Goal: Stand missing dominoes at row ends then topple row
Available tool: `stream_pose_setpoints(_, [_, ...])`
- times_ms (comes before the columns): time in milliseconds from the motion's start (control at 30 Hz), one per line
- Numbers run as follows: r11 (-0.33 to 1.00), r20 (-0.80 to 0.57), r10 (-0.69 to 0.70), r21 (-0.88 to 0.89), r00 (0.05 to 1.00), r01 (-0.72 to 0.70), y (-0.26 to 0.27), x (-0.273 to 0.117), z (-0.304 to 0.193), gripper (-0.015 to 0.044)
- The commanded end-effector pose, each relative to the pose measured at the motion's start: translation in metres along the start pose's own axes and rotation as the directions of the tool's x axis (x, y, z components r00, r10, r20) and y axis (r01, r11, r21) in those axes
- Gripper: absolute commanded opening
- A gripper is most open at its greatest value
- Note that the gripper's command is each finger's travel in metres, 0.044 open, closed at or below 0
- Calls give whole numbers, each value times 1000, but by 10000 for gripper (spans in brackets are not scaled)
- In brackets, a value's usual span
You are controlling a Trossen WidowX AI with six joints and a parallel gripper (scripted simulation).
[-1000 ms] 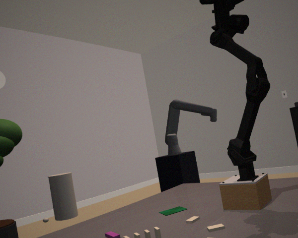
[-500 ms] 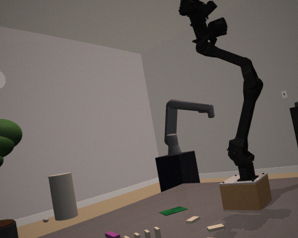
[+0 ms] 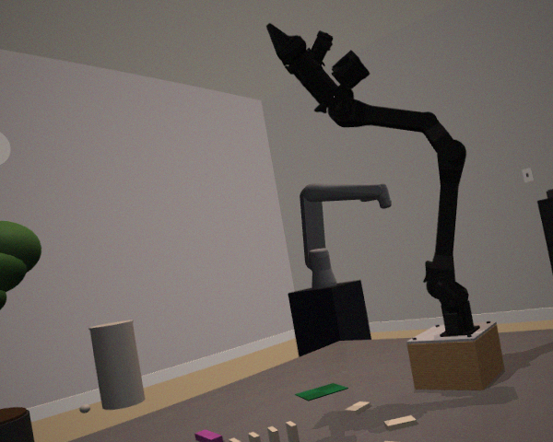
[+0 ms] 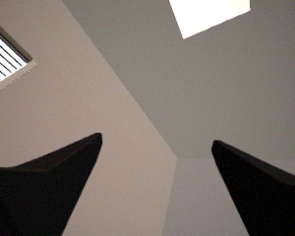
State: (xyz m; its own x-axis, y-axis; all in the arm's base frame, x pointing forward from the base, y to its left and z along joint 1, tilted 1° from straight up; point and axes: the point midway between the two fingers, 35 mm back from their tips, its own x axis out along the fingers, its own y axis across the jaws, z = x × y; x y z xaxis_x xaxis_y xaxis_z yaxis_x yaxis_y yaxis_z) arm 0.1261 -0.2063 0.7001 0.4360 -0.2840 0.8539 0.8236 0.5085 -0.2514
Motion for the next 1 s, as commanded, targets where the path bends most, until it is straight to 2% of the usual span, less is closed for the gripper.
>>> stream_pose_setpoints(0, [995,-57,-1,97,998,6,12,1,-29,440])
stream_pose_setpoints(300, [961,-291,72,275,954,11,57,-3,-119,440])
stream_pose_setpoints(600, [898,-547,225,437,806,46,134,-32,-209,440])
stream_pose_setpoints(767, [871,-646,349,491,679,21,194,-62,-250,440])
stream_pose_setpoints(967, [830,-728,501,558,469,-20,273,-114,-287,440])
